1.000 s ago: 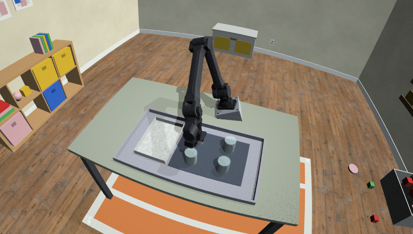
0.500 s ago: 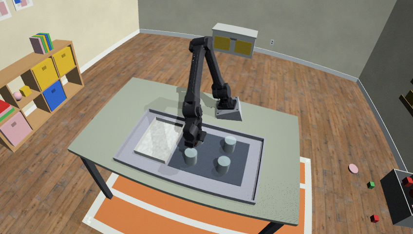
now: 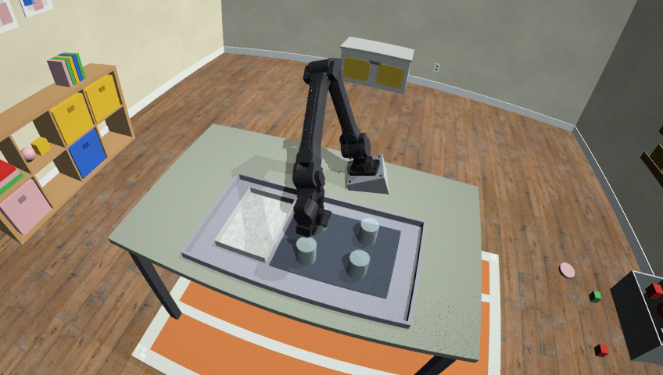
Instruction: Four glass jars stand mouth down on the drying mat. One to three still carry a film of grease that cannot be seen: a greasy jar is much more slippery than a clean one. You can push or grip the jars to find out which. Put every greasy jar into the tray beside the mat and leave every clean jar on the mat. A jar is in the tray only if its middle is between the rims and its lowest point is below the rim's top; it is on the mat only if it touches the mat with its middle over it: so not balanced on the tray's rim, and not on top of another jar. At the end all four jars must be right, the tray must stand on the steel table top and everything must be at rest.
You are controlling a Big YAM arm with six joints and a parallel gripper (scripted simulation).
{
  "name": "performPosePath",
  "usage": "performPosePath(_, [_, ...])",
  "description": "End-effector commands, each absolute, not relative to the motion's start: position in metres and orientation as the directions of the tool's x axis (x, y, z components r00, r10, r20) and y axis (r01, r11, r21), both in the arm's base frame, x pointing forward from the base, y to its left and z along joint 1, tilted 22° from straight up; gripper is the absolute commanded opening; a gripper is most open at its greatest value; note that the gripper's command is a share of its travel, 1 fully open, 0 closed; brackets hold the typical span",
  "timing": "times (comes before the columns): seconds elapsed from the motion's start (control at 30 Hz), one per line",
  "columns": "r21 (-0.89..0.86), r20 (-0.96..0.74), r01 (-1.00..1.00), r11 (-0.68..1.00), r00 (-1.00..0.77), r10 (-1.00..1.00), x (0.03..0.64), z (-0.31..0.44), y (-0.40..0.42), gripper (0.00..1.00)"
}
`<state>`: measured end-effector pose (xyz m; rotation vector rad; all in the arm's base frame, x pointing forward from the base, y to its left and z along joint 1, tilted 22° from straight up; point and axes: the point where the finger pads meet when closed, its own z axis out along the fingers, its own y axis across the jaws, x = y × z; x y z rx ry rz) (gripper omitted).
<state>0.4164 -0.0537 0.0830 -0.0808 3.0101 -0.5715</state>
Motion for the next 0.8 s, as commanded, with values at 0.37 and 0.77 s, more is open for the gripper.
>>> performPosePath(0.37, [-0.366, -0.083, -0.036, 0.930, -0.994, -0.071, 0.4254, 0.0866, -0.0559, 0.00])
performPosePath(0.77, [-0.366, -0.083, -0.036, 0.930, -0.994, -0.071, 0.4267, 0.0868, -0.0558, 0.00])
